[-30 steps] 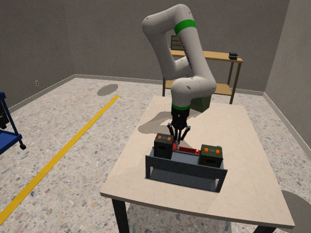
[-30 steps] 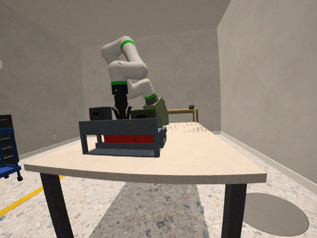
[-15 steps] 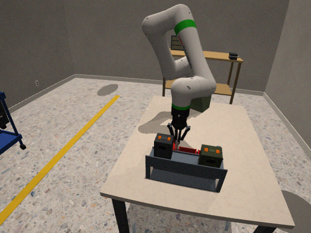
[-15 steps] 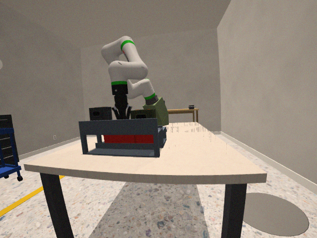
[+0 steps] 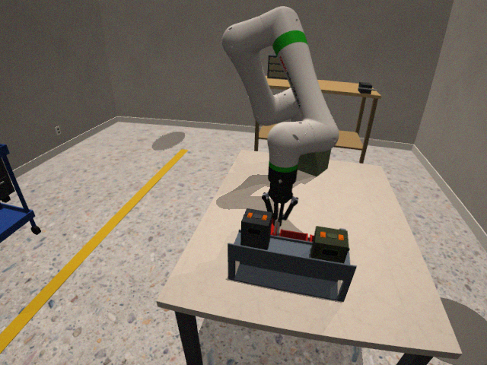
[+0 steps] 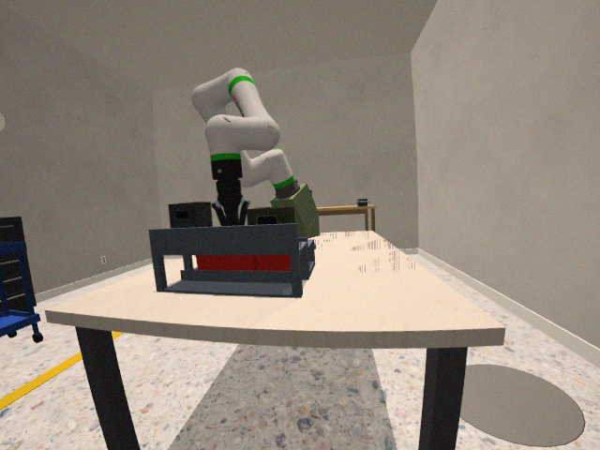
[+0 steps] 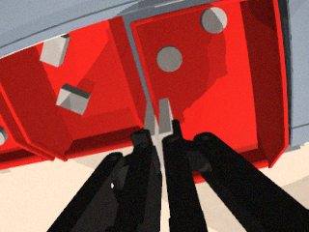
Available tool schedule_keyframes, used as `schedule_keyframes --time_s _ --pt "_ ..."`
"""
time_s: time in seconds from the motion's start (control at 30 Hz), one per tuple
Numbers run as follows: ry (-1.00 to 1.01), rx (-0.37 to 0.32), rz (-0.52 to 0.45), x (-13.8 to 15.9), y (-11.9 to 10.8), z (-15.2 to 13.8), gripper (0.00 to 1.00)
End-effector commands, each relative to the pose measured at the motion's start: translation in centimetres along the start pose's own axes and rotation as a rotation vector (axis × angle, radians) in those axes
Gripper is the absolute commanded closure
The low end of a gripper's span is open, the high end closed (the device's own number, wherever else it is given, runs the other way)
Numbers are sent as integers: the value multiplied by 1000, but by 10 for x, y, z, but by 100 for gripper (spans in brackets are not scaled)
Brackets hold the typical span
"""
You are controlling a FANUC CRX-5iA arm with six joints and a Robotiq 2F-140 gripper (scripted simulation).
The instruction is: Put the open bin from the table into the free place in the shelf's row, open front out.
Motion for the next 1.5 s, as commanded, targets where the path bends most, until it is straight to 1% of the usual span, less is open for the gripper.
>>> schedule_keyframes --time_s 0.0,0.2,0.23,1.47 --pt "0 0 0 0 0 0 100" --pt "0 0 0 0 0 0 100" --pt "0 0 0 0 0 0 94" --pt "0 0 0 0 0 0 94"
Point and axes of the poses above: the point where the finger pads meet when closed, its own y axis out along the fingers, its own z axis across the jaws, x = y × z, the point moved 7 cm from there along -y, back along the fingers, and after that the axes turned 5 degrees about y, right-handed, at the moved point
